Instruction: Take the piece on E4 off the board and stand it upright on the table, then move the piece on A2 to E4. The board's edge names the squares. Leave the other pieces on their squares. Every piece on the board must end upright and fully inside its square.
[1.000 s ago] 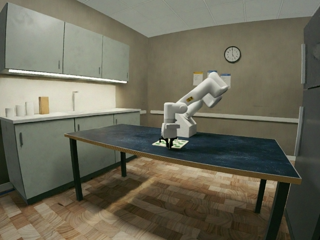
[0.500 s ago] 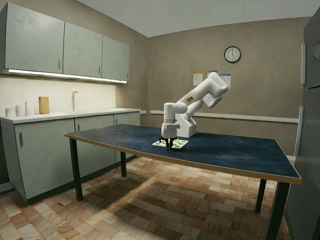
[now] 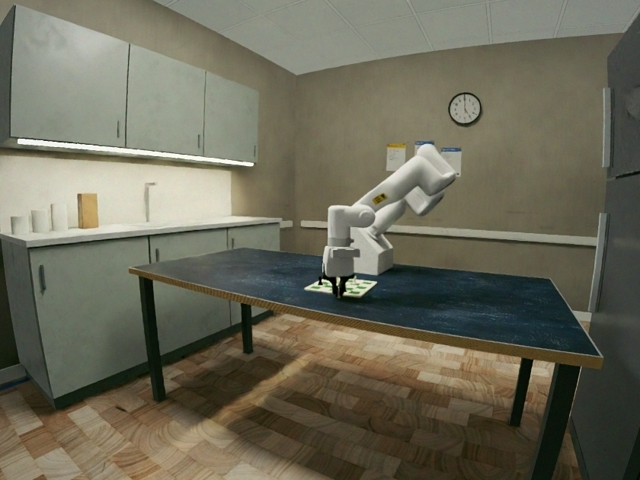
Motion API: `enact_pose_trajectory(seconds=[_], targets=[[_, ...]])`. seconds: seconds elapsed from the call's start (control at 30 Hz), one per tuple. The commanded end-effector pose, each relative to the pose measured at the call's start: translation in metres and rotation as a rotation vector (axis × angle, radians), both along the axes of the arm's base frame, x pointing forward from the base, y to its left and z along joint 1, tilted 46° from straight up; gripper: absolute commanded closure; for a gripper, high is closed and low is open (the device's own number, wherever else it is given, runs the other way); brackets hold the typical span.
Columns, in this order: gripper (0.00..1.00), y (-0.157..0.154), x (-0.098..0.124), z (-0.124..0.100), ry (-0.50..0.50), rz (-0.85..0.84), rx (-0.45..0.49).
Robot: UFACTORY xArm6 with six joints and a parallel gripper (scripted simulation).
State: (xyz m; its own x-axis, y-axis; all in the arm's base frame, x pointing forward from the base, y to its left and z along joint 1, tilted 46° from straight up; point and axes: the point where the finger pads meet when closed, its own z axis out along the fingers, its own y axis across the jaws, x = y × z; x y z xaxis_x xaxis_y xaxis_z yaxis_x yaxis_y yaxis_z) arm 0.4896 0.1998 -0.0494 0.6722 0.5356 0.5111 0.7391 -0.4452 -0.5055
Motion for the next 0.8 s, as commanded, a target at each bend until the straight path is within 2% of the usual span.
enact_pose_trajectory(seconds=[0.0,0.4,0.43,0.5,0.53,0.6,0.63,0.77], targets=[[1.0,-0.0008,0.0015,0.001,-0.003,-0.002,0.0],[1.0,-0.0008,0.0015,0.001,-0.003,-0.002,0.0],[0.93,-0.0008,0.0015,0.001,-0.003,-0.002,0.0],[0.93,-0.0008,0.0015,0.001,-0.003,-0.002,0.0],[0.86,-0.0008,0.0015,0.001,-0.003,-0.002,0.0],[0.86,-0.0008,0.0015,0.001,-0.003,-0.002,0.0],[0.79,-0.0008,0.0015,0.001,-0.003,-0.002,0.0],[0.79,-0.0008,0.0015,0.001,-0.003,-0.002,0.0]])
